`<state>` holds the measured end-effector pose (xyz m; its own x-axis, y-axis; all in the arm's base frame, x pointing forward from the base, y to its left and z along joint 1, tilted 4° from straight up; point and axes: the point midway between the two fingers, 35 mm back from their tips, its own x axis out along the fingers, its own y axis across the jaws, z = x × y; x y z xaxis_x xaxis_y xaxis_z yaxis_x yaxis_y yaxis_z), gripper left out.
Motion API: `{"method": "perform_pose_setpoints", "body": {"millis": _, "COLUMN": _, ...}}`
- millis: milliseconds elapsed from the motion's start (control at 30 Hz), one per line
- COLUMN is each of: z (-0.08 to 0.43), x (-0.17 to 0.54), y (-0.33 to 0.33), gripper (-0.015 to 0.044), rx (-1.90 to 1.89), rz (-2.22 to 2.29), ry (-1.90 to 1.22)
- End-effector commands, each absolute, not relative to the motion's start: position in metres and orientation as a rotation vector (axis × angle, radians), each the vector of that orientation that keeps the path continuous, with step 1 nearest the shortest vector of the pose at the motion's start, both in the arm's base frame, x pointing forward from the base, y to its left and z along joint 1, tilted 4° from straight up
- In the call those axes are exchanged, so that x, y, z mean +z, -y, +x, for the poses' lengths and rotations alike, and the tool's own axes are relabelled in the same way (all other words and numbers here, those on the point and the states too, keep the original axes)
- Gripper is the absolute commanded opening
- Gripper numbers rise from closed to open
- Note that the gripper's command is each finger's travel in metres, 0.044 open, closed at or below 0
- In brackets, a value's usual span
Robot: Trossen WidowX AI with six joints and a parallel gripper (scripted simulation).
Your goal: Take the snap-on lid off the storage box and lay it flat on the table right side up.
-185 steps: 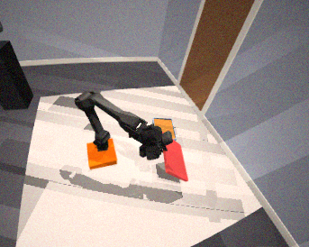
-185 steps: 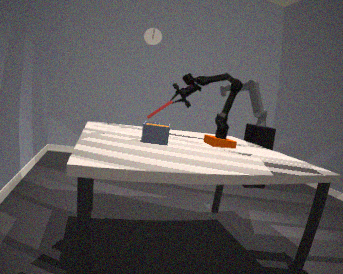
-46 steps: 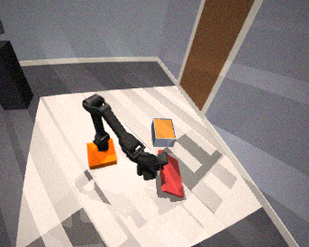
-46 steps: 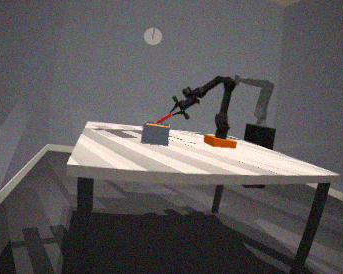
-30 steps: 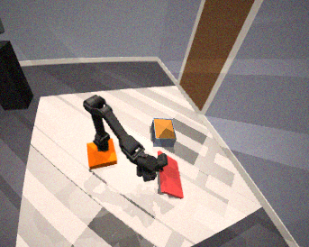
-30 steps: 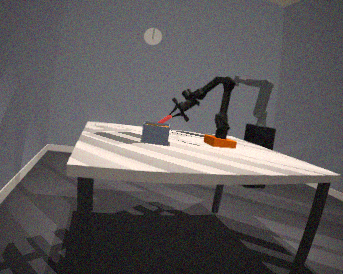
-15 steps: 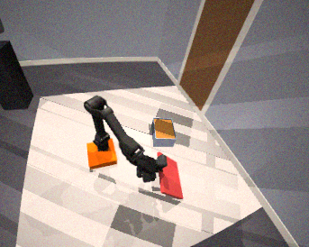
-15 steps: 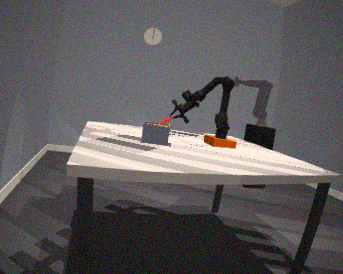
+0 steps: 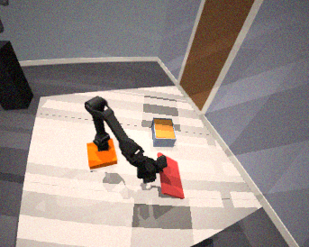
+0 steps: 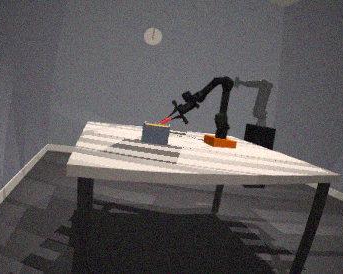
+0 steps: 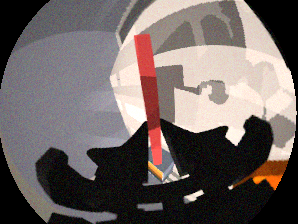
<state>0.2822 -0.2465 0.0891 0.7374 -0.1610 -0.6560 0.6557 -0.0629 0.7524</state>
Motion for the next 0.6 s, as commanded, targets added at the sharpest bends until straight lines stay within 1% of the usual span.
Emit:
{"method": "perform_pose_setpoints", "body": {"millis": 0, "z": 0.28, "x": 0.08, "y": 0.244, "gripper": 0.0, "rx": -0.708, "rz": 1.496, "ry": -0.439}}
{"method": "perform_pose_setpoints", "body": {"millis": 567, "z": 0.28, "x": 0.066, "y": 0.245, "gripper": 0.0, "rx": -0.708, "rz": 1.496, "ry": -0.44}}
